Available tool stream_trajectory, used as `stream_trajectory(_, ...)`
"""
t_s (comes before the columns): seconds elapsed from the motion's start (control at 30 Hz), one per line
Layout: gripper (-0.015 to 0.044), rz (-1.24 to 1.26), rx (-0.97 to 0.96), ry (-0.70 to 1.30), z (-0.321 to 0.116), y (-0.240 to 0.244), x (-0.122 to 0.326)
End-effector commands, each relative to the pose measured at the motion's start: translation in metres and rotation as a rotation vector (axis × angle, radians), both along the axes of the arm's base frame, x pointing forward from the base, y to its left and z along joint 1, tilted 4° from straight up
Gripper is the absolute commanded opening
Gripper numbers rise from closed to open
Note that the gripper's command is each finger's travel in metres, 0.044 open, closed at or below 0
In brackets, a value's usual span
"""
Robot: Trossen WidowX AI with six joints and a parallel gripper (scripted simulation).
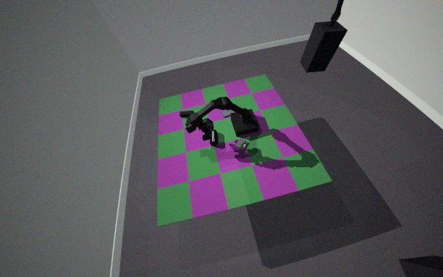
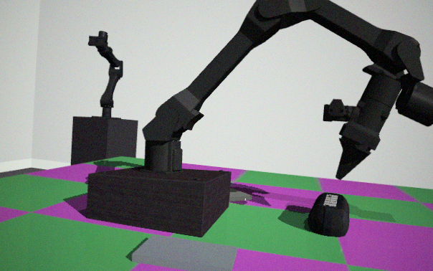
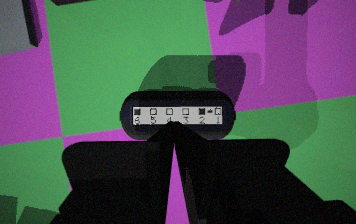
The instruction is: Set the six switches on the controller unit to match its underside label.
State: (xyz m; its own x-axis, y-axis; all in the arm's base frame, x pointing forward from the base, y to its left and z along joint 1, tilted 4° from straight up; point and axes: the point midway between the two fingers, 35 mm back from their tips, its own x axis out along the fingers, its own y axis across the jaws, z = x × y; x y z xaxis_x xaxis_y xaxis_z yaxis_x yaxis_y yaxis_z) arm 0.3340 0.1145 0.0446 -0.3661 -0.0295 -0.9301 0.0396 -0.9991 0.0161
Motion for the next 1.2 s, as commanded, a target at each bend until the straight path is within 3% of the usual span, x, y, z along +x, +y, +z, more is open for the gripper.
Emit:
stream_trajectory(0.0,0.0000,0.005,0.001,0.005,-0.001,0.000,0.000)
stream_trajectory(0.13,0.0105,-0.110,-0.040,-0.028,-0.001,0.004,-0.001)
stream_trajectory(0.57,0.0440,-1.166,-0.229,-0.237,-0.004,0.044,-0.016)
stream_trajectory(0.73,0.0440,-1.531,-0.235,-0.248,-0.003,0.056,-0.022)
stream_trajectory(1.17,0.0440,-1.544,-0.235,-0.247,-0.003,0.057,-0.023)
